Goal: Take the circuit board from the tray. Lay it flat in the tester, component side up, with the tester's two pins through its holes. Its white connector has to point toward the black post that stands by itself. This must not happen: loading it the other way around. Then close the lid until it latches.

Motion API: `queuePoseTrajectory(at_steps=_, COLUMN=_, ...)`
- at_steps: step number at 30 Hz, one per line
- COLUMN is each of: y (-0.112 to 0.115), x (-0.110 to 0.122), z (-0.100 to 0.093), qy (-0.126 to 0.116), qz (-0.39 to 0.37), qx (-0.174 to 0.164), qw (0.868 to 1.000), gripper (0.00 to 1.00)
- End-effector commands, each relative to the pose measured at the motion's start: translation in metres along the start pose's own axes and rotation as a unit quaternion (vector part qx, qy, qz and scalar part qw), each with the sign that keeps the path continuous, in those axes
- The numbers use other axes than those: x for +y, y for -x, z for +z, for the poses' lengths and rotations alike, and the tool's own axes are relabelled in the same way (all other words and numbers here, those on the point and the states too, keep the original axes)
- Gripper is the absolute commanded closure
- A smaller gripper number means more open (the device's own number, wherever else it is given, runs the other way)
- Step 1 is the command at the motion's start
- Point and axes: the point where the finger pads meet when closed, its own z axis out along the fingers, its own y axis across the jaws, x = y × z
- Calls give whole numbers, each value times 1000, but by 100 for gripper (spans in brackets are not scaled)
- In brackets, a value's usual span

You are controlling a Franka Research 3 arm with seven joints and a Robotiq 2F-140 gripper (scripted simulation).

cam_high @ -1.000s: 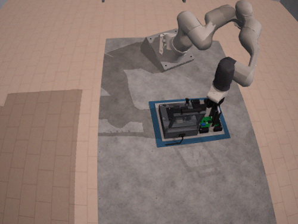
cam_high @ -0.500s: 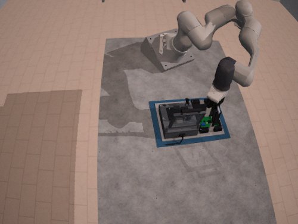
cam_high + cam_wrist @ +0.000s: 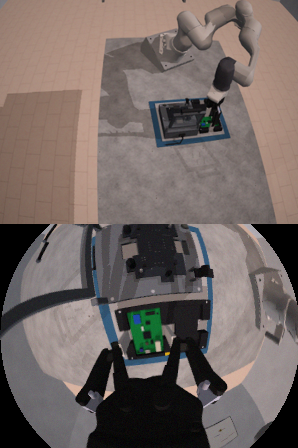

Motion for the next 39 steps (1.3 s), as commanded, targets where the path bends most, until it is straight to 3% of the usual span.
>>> queuePoseTrajectory(at_steps=1, y=0, x=-1, z=0, qy=-1, qz=-1, qx=-1, qw=1000, gripper=42)
queuePoseTrajectory(at_steps=39, y=0, x=-1, z=0, qy=-1, qz=-1, qx=-1, qw=1000, gripper=51)
